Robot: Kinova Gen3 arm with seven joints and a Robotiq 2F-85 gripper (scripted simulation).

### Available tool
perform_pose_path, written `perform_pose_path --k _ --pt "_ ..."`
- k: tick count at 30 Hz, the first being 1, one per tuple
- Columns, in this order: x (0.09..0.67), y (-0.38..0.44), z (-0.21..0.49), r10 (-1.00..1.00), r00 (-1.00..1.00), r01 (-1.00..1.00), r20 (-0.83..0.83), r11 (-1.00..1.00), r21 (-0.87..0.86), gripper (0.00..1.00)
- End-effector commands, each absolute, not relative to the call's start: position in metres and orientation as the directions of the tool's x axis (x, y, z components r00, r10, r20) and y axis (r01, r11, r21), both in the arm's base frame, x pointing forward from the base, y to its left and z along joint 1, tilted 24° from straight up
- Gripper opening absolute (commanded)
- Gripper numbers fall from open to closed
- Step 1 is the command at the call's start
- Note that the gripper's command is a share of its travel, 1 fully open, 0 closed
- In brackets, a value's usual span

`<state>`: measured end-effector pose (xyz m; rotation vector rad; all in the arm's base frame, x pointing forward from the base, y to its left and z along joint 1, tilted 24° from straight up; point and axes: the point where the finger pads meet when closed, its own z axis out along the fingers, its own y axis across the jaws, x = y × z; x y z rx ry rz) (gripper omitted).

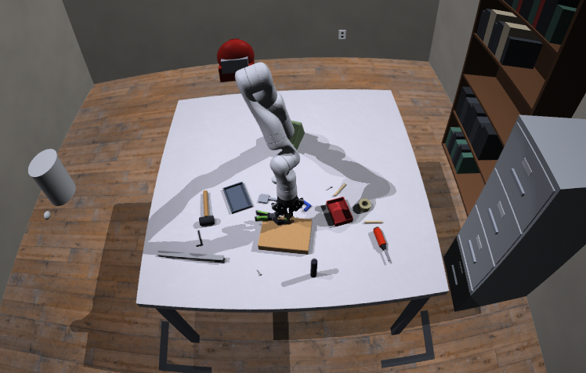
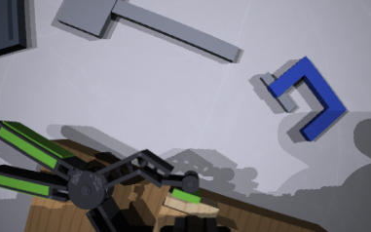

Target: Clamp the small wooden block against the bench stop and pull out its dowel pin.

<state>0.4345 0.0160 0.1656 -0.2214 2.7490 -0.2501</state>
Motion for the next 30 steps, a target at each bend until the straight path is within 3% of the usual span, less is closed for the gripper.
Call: perform_pose_path --k 1,30 --pt "0.4349 0.0162 0.1665 -0.194 -0.917 -0.127 -0.348 0.971 -0.205 0.1" --pt "0.4349 0.0162 0.1666 -0.257 -0.907 -0.188 -0.333 0.956 -0.227 0.1"
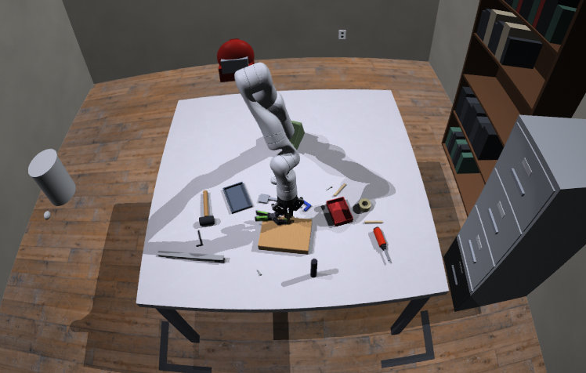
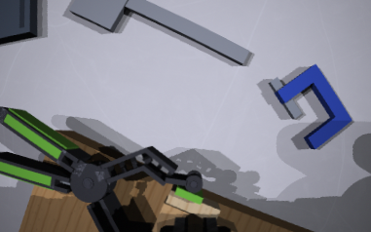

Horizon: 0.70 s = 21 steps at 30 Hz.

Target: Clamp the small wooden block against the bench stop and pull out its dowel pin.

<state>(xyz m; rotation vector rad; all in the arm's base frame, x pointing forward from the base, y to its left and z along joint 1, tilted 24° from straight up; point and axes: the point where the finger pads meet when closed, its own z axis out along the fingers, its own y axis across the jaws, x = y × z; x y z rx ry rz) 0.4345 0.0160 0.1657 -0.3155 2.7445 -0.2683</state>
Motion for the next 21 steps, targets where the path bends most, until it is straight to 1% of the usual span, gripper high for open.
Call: perform_pose_path --k 1,21 --pt "0.4349 0.0162 0.1666 -0.26 -0.906 -0.19 -0.333 0.955 -0.228 0.1" --pt "0.4348 0.0162 0.1666 -0.31 -0.895 -0.238 -0.32 0.94 -0.245 0.1"
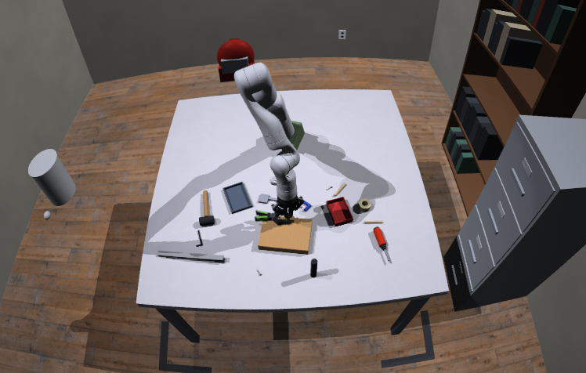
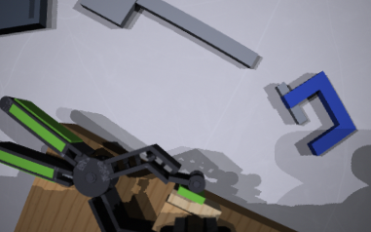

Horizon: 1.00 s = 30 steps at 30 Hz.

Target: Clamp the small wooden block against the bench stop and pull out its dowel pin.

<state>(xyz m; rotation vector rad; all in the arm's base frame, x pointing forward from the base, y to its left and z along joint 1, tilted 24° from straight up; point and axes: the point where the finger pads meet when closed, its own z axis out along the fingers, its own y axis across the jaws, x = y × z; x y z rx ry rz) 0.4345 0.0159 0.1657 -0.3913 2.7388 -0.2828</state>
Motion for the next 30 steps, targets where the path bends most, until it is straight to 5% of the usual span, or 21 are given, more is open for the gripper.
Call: perform_pose_path --k 1,30 --pt "0.4348 0.0162 0.1666 -0.313 -0.894 -0.24 -0.32 0.939 -0.246 0.1" --pt "0.4348 0.0162 0.1667 -0.387 -0.873 -0.311 -0.299 0.911 -0.271 0.1"
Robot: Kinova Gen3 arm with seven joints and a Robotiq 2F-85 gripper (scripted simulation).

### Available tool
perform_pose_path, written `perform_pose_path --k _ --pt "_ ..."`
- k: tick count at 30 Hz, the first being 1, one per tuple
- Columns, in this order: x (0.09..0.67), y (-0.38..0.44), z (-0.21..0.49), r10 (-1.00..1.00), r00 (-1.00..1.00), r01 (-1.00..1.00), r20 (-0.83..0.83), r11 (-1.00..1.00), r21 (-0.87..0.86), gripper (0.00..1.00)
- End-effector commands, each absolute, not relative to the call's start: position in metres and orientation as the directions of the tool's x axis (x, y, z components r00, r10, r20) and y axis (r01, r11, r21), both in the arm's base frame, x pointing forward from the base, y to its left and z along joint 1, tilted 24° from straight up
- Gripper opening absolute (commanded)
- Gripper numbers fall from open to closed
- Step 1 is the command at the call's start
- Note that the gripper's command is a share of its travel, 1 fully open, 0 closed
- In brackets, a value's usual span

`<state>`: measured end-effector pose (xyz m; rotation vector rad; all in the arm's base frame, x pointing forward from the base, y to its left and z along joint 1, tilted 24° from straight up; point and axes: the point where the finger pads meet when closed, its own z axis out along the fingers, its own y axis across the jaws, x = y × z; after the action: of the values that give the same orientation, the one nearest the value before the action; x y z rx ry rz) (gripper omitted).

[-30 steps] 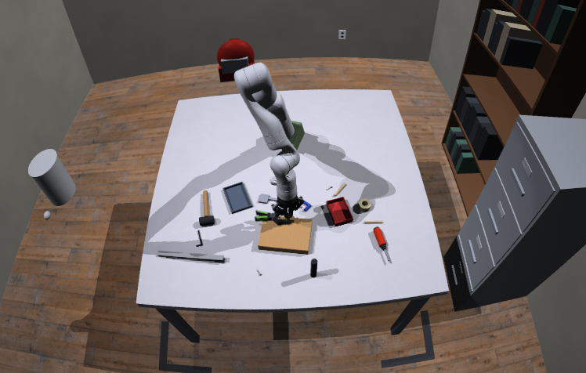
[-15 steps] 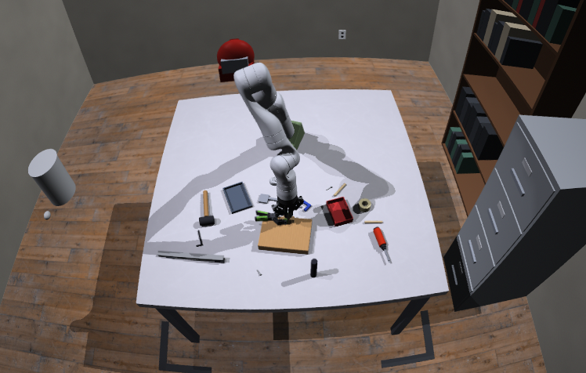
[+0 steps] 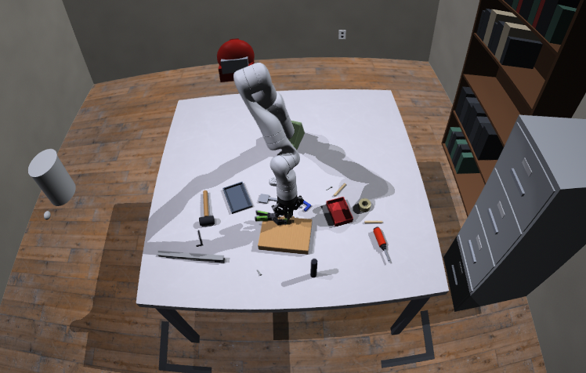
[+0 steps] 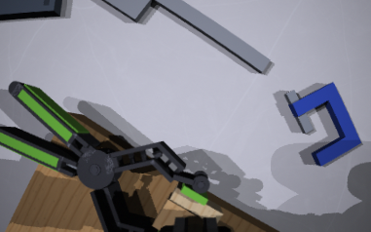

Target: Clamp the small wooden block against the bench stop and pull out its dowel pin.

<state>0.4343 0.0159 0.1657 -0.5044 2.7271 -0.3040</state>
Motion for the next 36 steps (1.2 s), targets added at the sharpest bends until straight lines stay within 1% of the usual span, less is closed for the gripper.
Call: perform_pose_path --k 1,36 --pt "0.4348 0.0162 0.1667 -0.39 -0.871 -0.314 -0.298 0.91 -0.272 0.1" --pt "0.4347 0.0162 0.1669 -0.487 -0.832 -0.407 -0.266 0.862 -0.303 0.1"
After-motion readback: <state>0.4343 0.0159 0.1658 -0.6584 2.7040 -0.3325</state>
